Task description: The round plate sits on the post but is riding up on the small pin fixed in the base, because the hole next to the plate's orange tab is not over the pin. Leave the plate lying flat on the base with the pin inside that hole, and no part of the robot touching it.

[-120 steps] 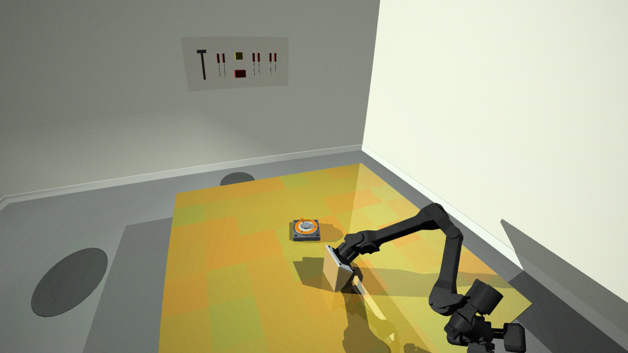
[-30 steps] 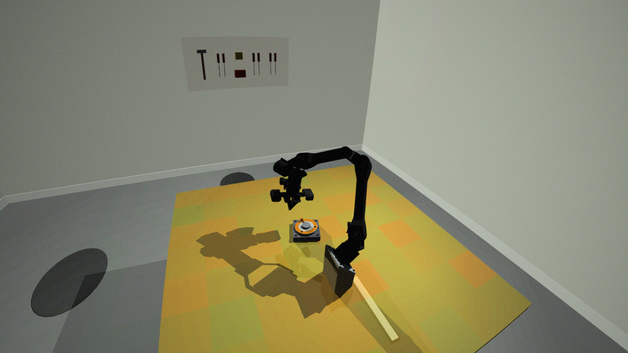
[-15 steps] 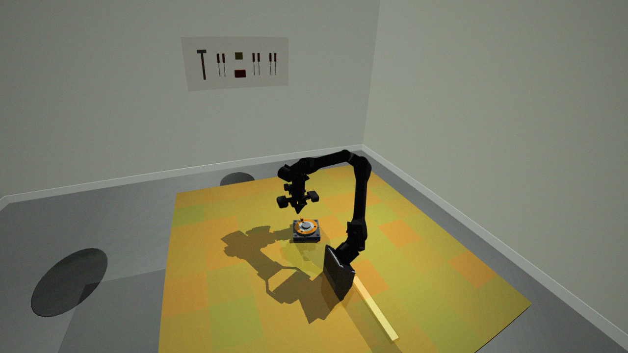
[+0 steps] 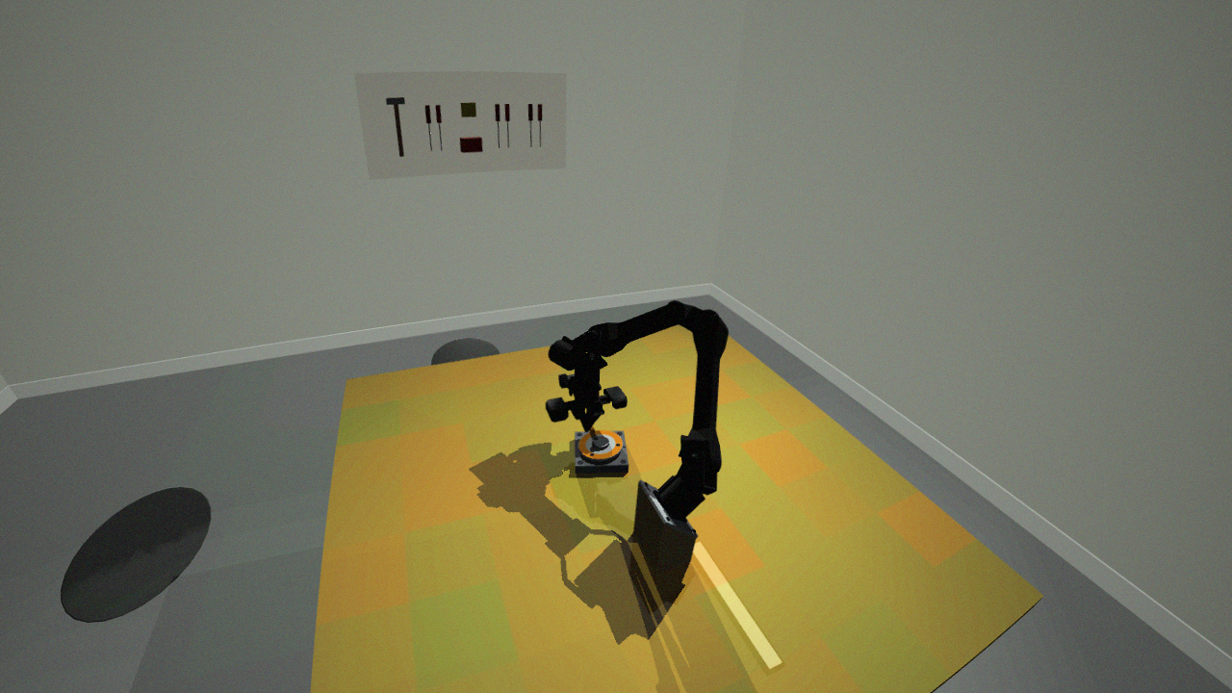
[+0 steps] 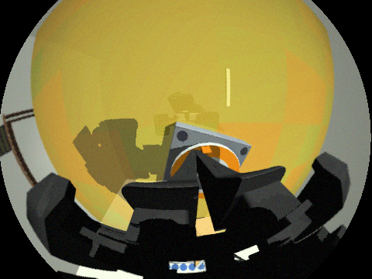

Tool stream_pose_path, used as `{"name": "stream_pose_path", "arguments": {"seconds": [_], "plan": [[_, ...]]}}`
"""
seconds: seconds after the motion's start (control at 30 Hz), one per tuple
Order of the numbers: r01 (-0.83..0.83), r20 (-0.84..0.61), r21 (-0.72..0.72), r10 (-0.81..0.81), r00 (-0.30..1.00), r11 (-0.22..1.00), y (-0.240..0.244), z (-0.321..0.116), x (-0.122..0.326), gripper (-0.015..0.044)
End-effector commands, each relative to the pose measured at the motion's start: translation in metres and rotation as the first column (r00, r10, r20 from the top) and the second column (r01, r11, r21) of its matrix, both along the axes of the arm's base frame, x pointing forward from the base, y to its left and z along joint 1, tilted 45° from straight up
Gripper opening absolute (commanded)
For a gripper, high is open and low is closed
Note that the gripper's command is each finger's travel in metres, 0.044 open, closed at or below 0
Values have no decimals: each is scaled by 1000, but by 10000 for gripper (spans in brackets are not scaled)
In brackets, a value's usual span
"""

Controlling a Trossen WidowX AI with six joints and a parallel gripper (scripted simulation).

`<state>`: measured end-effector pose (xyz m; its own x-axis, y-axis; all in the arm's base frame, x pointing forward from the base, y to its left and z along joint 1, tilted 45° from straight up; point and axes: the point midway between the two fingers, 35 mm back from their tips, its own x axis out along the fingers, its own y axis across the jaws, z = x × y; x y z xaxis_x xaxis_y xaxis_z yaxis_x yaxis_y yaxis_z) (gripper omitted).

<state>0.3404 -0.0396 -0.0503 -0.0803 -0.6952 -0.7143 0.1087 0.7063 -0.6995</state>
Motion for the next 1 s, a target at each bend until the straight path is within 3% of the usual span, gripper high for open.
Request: {"name": "stream_pose_path", "arguments": {"seconds": [0.0, 0.97], "plan": [[0, -4, -4, 0, 1000, 1000, -8, 5, 0, 0], [0, -4, -5, 0, 1000, 1000, -22, 17, -1, 0]]}}
